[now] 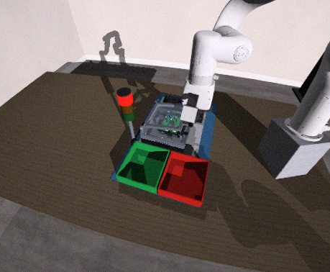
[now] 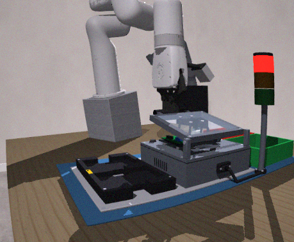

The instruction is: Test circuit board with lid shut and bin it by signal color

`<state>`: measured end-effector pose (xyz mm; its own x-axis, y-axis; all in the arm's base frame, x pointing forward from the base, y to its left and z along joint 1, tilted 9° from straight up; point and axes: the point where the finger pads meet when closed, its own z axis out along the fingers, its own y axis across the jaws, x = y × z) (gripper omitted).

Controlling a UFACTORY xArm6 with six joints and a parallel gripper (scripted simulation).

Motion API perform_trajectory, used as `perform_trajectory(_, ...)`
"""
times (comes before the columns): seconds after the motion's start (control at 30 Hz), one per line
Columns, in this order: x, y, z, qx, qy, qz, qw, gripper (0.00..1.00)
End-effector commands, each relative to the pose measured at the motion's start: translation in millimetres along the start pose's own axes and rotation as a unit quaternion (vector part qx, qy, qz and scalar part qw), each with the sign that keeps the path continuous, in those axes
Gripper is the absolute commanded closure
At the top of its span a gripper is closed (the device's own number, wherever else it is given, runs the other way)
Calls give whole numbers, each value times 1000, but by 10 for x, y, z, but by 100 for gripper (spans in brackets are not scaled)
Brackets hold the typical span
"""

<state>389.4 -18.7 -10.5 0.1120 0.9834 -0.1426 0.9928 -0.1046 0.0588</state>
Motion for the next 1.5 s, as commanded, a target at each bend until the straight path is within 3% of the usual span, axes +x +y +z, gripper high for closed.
perform_trajectory(0.0, 0, 40, -109, -2, 1, 0, 1000, 100)
perform_trajectory(0.37, 1, 121, -363, -2, 1, 0, 1000, 100)
perform_trajectory(0.87, 0, 418, -851, -2, 1, 0, 1000, 100)
perform_trajectory(0.93, 0, 418, -851, -2, 1, 0, 1000, 100)
perform_trajectory(1.47, -1, 878, -1243, -2, 1, 0, 1000, 100)
